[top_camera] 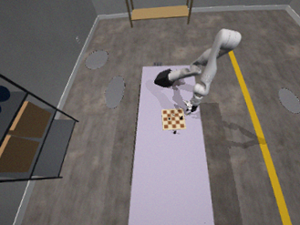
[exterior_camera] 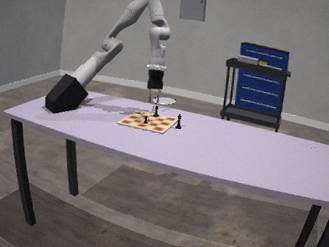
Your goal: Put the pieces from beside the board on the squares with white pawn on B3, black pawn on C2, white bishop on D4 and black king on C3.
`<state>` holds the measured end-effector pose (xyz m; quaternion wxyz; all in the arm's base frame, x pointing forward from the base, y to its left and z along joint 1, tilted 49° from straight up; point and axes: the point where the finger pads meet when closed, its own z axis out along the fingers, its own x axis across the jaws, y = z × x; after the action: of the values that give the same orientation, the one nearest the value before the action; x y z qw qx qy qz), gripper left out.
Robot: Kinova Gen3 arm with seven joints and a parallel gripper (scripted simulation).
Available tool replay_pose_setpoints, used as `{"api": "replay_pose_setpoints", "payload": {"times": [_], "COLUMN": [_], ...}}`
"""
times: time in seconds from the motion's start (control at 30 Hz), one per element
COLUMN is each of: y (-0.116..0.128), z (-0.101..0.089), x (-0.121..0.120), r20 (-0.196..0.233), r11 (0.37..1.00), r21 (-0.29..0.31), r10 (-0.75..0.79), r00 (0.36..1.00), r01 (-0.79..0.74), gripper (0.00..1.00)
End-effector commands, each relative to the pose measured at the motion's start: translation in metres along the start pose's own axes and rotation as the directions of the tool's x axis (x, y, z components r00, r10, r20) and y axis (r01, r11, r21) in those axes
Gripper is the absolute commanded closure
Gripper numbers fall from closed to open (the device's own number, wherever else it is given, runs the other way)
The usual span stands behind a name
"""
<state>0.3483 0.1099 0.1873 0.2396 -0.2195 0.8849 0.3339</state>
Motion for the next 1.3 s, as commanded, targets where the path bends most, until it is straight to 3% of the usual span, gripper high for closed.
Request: {"api": "replay_pose_setpoints", "payload": {"times": [0.0, 0.53, 1.27], "y": [0.0, 0.0, 0.0], "z": [0.0, 0.002, 0.037], "x": [0.0, 0.0, 0.0], "r20": [0.001, 0.001, 0.001], "r11": [1.0, 1.0, 1.0], "r21": [0.001, 0.001, 0.001], "r10": [0.0, 0.0, 0.0], "r00": [1.0, 1.0, 1.0], "r01": [0.0, 0.0, 0.0], "gripper": [0.27, 0.27, 0.27]}}
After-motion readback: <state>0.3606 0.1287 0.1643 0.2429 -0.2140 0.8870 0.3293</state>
